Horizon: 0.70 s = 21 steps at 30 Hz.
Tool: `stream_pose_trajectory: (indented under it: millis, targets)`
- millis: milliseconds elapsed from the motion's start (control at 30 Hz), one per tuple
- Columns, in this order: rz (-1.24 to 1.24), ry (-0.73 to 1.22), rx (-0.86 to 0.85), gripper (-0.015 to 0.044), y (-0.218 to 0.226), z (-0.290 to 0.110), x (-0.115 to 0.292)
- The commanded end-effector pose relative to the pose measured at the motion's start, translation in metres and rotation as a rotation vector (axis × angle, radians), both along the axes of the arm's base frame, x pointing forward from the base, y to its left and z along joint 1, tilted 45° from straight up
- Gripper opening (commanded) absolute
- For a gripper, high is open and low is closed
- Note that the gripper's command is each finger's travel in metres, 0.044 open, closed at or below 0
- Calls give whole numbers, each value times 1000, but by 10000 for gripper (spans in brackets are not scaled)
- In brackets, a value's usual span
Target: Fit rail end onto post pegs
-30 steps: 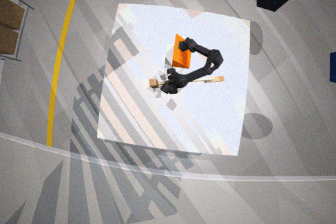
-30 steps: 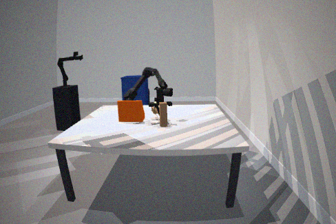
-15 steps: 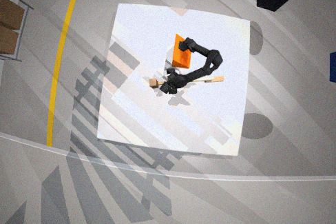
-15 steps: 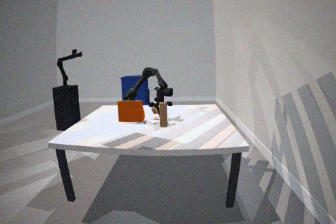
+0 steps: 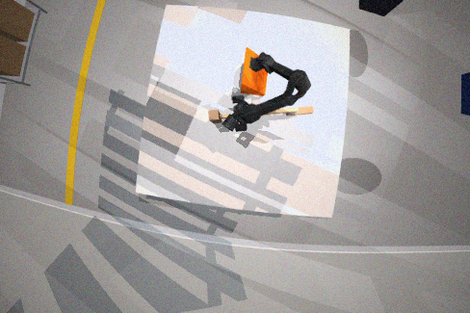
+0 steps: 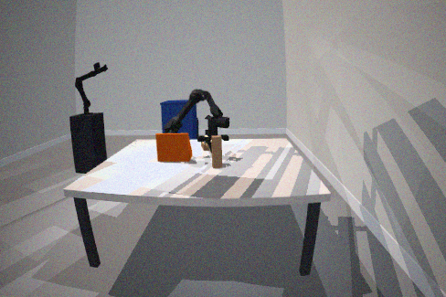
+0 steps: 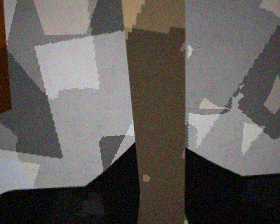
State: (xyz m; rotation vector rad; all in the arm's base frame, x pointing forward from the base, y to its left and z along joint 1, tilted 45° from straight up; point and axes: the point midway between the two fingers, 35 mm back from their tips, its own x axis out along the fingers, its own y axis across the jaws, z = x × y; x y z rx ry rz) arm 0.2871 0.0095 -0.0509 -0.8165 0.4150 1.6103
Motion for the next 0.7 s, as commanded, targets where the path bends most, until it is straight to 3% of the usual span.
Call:
stream_pose_trajectory:
  millis: [0,67,600,667]
  targets:
    - [-4,-8,-4,0,-3,0,3]
    - [-4,-8,-4,0,-4,0,3]
    - [0,0,0,420,-1,0,0]
    - [0,0,0,440,-1,0,0]
